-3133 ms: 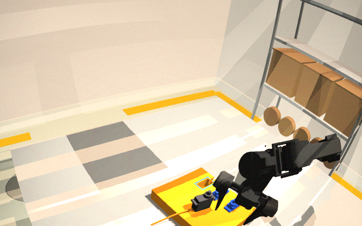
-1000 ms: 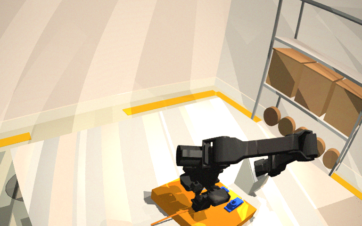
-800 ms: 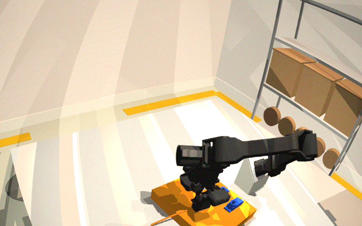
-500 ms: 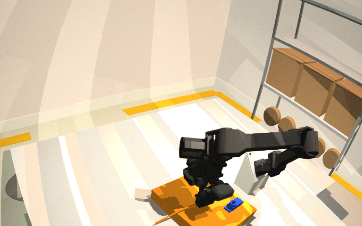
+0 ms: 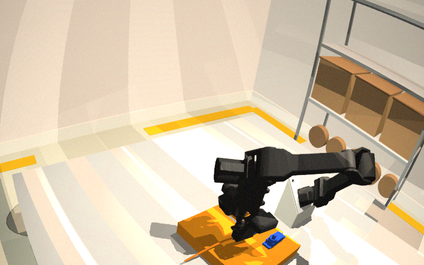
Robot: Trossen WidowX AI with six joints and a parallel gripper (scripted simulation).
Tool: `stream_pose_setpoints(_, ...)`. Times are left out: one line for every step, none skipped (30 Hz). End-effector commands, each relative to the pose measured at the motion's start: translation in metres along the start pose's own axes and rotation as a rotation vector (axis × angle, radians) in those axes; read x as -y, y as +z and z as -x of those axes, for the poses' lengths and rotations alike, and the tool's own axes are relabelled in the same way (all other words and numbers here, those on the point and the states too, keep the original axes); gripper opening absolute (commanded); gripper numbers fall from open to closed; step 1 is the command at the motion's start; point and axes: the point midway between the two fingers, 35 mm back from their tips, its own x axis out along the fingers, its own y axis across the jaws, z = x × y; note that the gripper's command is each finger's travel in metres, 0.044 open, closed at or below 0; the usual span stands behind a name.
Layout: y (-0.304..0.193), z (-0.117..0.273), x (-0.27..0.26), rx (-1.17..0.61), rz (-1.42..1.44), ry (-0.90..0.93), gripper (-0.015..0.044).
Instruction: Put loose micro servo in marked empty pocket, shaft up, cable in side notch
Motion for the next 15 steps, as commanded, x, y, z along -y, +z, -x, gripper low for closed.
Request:
stream_pose_setpoints(-0.008,0.001,0.000,0.002,0.004,-0.004,0.0000)
stream_pose_setpoints(-0.009,0.001,0.000,0.002,0.004,-0.004,0.0000)
stream_pose_setpoints(-0.009,0.001,0.001,0.002,0.004,-0.004,0.0000)
stream_pose_setpoints(-0.008,0.001,0.002,0.002,0.004,-0.004,0.0000)
stream_pose_setpoints(-0.008,0.001,0.005,0.002,0.004,-0.004,0.0000)
stream_pose_setpoints(-0.007,0.002,0.008,0.002,0.004,-0.005,0.0000)
stream_pose_setpoints(-0.006,0.002,0.012,0.002,0.004,-0.005,0.0000)
stream_pose_setpoints(-0.005,0.002,0.016,0.003,0.004,-0.005,0.0000)
stream_pose_setpoints(-0.004,0.002,0.021,0.003,0.004,-0.006,0.0000)
stream_pose_setpoints(-0.002,0.002,0.026,0.003,0.004,-0.006,0.0000)
stream_pose_setpoints(-0.001,0.002,0.031,0.003,0.004,-0.006,0.0000)
stream_pose_setpoints(0.000,0.002,0.036,0.003,0.004,-0.007,0.0000)
stream_pose_setpoints(0.001,0.002,0.042,0.003,0.004,-0.007,0.0000)
stream_pose_setpoints(0.002,0.002,0.047,0.003,0.004,-0.007,0.0000)
stream_pose_setpoints(0.004,0.002,0.052,0.004,0.005,-0.008,0.0000)
